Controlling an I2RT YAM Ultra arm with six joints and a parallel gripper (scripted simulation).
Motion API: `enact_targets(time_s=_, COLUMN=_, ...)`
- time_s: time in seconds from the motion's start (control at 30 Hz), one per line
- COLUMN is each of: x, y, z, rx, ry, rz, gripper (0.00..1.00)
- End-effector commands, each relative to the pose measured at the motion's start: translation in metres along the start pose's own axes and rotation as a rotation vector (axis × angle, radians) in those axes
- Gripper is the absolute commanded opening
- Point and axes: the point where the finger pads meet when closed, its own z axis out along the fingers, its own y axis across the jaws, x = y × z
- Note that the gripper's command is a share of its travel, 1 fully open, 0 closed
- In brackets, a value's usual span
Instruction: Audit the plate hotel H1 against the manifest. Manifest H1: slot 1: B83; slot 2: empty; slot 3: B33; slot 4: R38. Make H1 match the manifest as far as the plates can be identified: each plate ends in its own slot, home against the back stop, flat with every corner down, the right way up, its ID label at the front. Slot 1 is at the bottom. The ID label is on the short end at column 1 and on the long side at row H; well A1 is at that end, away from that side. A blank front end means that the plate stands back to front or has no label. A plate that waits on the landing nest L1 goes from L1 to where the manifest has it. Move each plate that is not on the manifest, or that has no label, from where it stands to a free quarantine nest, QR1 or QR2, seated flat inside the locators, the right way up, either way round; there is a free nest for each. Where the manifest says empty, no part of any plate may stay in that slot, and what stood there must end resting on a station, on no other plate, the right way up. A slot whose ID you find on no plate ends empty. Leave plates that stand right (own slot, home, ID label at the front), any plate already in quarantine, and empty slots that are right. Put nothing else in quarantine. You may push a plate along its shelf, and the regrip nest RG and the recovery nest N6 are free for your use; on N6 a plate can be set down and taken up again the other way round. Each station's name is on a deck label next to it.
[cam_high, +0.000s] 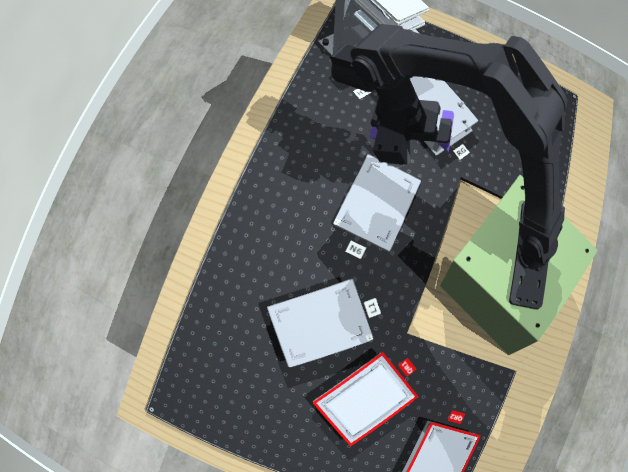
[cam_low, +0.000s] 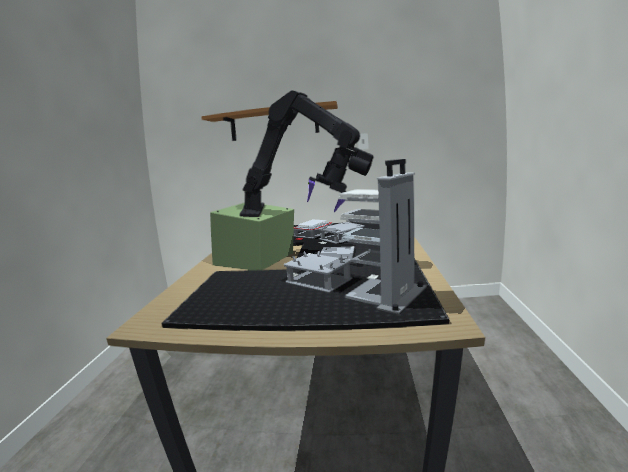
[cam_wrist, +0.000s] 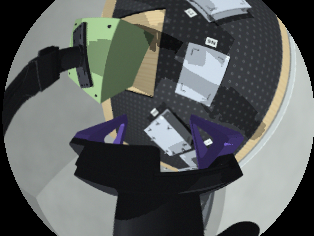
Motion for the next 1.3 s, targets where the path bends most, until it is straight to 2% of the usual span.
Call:
enact_targets(time_s=0.0, x=0.000, y=0.000, z=-0.003, rx=0.008, ry=0.003, rz=0.001, gripper=1.00)
enact_targets(time_s=0.53, x=0.000, y=0.000, z=-0.003, rx=0.008, ry=0.003, rz=0.001, gripper=1.00)
enact_targets(time_s=0.57, x=-0.005, y=-0.004, z=-0.010, rx=0.040, ry=0.012, rz=0.025, gripper=0.00)
enact_targets(time_s=0.6, x=-0.007, y=-0.006, z=-0.011, rx=0.054, ry=0.015, rz=0.051, gripper=0.00)
enact_targets(time_s=0.67, x=-0.014, y=-0.005, z=-0.009, rx=0.050, ry=0.012, rz=0.100, gripper=0.00)
enact_targets(time_s=1.27, x=-0.034, y=-0.013, z=-0.015, rx=0.164, ry=0.012, rz=0.510, gripper=0.00)
